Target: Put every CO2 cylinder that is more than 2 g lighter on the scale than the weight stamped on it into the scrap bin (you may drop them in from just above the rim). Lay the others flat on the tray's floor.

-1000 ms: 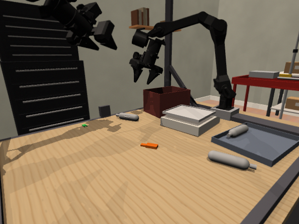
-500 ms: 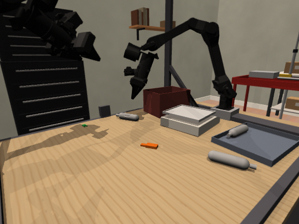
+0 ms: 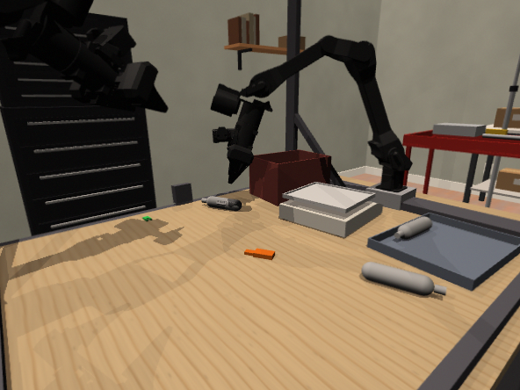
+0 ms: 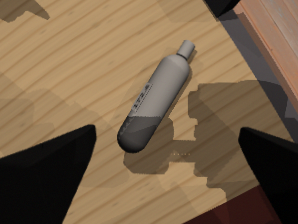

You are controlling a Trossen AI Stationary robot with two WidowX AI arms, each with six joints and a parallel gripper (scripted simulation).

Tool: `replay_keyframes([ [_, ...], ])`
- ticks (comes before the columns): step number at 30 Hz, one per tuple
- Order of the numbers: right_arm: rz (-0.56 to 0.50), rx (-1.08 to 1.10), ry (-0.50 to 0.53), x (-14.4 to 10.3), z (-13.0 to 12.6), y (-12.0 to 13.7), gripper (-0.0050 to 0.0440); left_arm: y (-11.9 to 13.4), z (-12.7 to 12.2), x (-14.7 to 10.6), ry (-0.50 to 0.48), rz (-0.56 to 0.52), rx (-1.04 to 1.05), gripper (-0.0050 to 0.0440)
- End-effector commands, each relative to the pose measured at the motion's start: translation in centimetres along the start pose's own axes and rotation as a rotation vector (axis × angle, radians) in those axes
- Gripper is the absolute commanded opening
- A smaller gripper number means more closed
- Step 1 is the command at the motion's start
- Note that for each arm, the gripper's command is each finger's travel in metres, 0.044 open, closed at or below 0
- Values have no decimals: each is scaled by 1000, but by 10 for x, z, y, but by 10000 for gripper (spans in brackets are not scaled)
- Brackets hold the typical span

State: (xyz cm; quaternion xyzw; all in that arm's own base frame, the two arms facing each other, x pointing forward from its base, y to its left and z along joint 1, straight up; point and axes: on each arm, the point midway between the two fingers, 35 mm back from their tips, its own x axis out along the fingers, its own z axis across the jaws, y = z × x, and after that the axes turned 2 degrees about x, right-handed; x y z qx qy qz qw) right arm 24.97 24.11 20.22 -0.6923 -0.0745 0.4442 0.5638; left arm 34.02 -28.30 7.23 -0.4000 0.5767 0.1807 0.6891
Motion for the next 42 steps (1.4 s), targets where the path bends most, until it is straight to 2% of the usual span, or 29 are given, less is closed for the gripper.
replay_keyframes([
  [1,-21,-3,-2,-3,1,-7,440,-9,0,-5,5,-25,-5,440],
  [7,-21,-3,-2,-3,1,-7,440,-7,0,-7,2,-25,-2,440],
  [11,-21,-3,-2,-3,1,-7,440,-10,1,-1,13,-12,30,344],
  [15,-21,-3,-2,-3,1,-7,440,-19,1,10,47,13,158,255],
  [20,-21,-3,-2,-3,1,-7,440,-31,2,28,110,44,363,255],
  [27,-21,-3,-2,-3,1,-7,440,-37,3,40,154,54,487,255],
  [42,-21,-3,-2,-3,1,-7,440,-34,-1,57,161,67,506,255],
])
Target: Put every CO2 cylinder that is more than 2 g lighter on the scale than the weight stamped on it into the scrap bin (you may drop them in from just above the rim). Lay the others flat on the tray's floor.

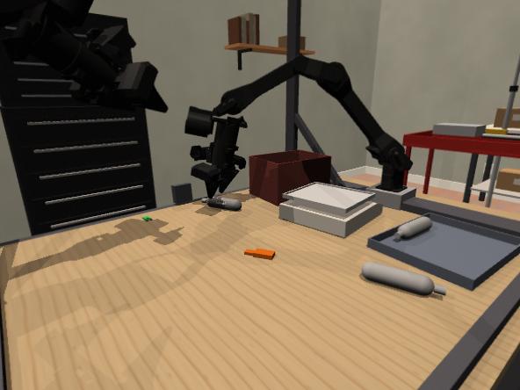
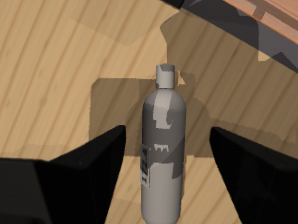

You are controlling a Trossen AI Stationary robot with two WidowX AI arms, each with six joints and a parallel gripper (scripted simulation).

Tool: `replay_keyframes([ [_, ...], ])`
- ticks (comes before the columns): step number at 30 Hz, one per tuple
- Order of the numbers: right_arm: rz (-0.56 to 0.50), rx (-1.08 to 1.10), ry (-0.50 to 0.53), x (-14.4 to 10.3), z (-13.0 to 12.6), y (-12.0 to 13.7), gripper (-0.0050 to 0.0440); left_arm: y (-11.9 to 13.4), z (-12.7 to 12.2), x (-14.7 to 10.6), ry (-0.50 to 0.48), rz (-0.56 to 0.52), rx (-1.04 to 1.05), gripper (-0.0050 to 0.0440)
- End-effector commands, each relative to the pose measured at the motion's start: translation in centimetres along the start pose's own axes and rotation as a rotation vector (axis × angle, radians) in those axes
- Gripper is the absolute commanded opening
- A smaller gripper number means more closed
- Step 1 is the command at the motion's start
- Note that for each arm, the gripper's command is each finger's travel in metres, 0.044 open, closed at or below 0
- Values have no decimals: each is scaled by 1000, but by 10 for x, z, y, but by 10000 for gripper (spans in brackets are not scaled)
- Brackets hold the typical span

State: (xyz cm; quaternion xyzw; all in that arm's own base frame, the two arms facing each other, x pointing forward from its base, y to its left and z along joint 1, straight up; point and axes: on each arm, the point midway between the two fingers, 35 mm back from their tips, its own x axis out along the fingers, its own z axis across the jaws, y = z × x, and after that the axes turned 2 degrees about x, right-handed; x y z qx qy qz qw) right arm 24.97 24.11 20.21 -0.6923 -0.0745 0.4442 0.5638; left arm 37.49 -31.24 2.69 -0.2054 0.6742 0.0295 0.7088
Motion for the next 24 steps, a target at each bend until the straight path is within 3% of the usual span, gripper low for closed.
replay_keyframes([
  [1,-21,-3,-2,-3,1,-7,440,-7,2,0,-8,-19,8,255],
  [23,-21,-3,-2,-3,1,-7,440,-6,2,23,-6,-16,5,255],
  [24,-21,-3,-2,-3,1,-7,440,-6,2,23,-6,-15,5,231],
])
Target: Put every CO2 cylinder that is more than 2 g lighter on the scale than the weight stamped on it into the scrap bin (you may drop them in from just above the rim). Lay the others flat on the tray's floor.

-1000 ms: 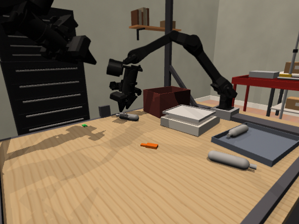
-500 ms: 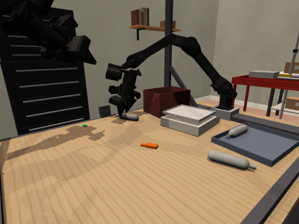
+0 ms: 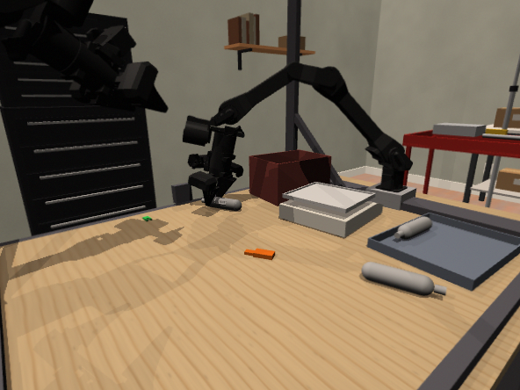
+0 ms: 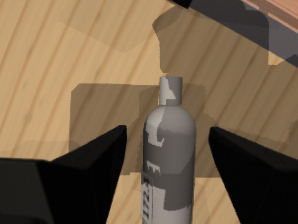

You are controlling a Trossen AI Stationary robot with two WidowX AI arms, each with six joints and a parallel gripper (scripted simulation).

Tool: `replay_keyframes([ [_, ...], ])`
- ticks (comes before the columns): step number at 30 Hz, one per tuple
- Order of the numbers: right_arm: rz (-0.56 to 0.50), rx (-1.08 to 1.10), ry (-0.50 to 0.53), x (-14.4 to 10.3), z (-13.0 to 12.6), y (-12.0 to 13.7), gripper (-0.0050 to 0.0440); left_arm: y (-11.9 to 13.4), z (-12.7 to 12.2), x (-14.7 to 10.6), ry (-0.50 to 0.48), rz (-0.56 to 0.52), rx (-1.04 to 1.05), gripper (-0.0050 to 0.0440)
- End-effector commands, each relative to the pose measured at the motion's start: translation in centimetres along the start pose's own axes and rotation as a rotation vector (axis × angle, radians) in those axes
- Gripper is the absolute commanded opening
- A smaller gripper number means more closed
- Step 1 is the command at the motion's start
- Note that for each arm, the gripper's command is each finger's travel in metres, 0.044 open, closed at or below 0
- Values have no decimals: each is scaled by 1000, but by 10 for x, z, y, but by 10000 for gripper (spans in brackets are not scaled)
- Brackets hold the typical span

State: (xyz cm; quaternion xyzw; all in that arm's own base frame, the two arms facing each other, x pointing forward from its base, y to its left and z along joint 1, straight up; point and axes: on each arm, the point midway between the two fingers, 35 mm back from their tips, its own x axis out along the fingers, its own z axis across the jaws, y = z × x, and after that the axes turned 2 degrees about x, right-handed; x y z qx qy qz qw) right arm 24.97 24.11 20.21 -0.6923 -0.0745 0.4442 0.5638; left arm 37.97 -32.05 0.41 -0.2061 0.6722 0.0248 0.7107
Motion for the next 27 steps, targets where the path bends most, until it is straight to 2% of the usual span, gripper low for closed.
replay_keyframes([
  [1,-21,-3,-2,-3,1,-7,440,-7,2,-10,-13,-24,3,215],
  [2,-21,-3,-2,-3,1,-7,440,-7,2,-10,-13,-24,3,215],
  [3,-21,-3,-2,-3,1,-7,440,-7,2,-10,-13,-24,3,195],
  [7,-21,-3,-2,-3,1,-7,440,-7,2,-10,-13,-24,3,195],
  [8,-21,-3,-2,-3,1,-7,440,-7,2,-10,-13,-24,3,175],
  [10,-21,-3,-2,-3,1,-7,440,-7,2,-10,-13,-24,3,175],
  [11,-21,-3,-2,-3,1,-7,440,-7,2,-10,-13,-24,3,155],
  [13,-21,-3,-2,-3,1,-7,440,-7,2,-10,-13,-24,3,155],
  [14,-21,-3,-2,-3,1,-7,440,-7,2,-10,-13,-24,3,135],
  [24,-21,-3,-2,-3,1,-7,440,-7,2,-10,-13,-24,3,95],
  [27,-21,-3,-2,-3,1,-7,440,-12,3,-19,-22,-39,4,23],
])
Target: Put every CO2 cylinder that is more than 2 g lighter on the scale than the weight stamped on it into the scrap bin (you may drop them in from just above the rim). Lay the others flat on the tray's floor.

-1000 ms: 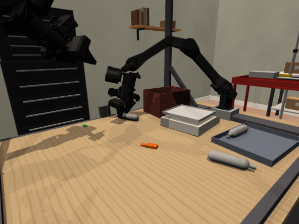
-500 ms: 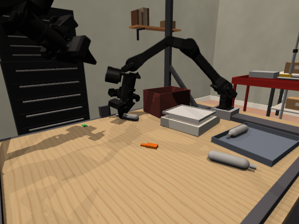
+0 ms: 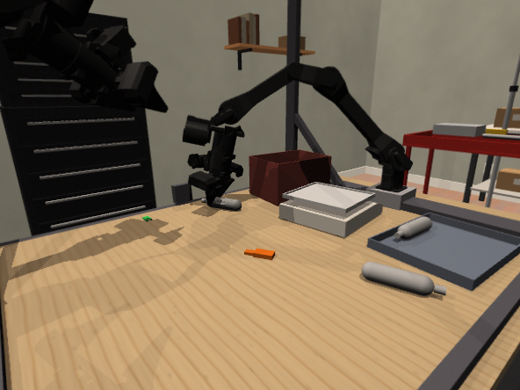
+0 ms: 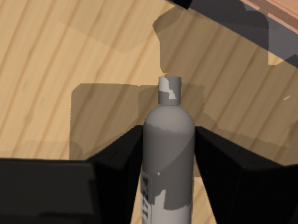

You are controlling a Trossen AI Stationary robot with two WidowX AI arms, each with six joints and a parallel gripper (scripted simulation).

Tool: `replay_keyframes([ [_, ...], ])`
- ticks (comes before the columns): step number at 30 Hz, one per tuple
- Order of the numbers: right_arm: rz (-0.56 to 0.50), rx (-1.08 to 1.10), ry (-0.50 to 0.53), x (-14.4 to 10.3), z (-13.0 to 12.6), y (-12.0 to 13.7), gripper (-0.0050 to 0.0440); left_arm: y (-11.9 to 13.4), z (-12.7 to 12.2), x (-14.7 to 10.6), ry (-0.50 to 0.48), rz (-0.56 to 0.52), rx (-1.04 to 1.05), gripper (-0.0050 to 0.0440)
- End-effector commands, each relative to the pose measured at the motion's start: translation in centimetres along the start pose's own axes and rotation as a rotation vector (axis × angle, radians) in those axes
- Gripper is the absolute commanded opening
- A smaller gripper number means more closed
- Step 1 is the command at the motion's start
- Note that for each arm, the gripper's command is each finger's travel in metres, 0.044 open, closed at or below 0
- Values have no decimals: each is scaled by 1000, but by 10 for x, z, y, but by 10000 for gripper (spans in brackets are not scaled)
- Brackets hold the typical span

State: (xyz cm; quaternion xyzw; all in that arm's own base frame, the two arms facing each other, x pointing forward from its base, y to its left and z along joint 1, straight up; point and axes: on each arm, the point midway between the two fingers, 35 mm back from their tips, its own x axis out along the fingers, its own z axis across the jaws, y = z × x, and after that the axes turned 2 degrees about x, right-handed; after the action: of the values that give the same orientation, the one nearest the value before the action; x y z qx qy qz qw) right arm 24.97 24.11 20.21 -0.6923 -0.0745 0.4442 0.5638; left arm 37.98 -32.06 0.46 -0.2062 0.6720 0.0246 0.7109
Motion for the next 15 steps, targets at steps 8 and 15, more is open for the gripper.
replay_keyframes([
  [8,-21,-3,-2,-3,1,-7,440,-25,3,-72,-28,-47,5,-3],
  [15,-17,-35,3,0,-1,-7,440,-24,3,-73,-18,-32,3,-5],
])
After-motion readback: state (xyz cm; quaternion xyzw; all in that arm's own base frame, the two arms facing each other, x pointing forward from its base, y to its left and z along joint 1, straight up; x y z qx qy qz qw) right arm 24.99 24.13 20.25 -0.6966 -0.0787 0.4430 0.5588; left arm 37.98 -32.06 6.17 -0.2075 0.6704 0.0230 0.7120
